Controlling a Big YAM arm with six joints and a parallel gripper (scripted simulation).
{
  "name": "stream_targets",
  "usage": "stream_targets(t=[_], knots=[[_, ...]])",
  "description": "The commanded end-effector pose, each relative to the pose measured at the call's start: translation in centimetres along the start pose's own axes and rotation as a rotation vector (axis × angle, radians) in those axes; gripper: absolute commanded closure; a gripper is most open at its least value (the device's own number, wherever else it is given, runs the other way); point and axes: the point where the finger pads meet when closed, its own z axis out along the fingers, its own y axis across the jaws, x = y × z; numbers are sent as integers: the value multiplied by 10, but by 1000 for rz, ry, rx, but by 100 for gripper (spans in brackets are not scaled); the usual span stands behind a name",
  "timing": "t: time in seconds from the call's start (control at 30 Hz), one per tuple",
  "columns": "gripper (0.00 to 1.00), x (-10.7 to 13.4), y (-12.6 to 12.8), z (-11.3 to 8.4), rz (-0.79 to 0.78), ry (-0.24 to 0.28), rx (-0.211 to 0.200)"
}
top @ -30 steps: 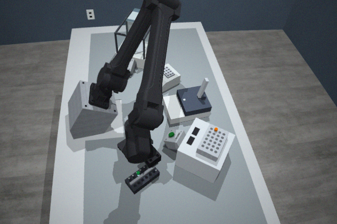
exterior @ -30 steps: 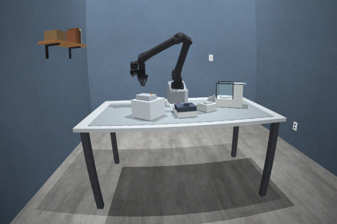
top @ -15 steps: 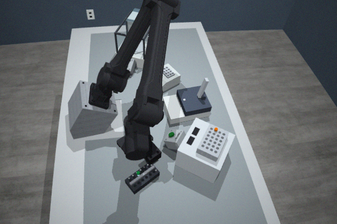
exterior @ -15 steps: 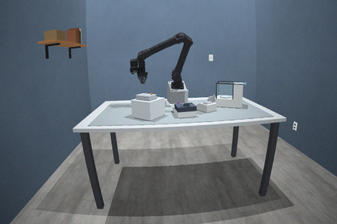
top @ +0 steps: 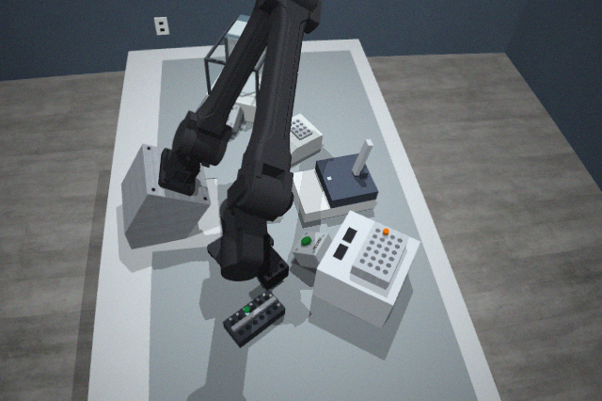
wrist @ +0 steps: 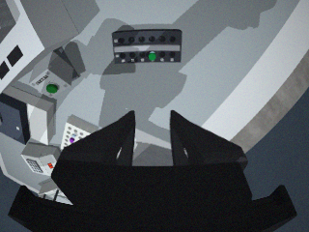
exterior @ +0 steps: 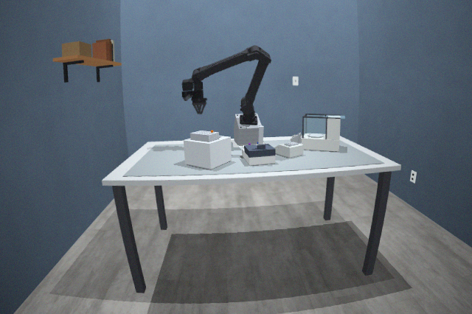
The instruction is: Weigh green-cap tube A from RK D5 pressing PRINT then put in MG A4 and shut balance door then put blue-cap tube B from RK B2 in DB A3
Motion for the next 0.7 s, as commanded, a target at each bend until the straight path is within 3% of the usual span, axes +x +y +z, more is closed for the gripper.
stream_targets(t=[0.0, 0.67], knots=[[70, -18, -5, -31, -34, -53, 39], [70, -16, -5, -61, -32, -49, 39]])
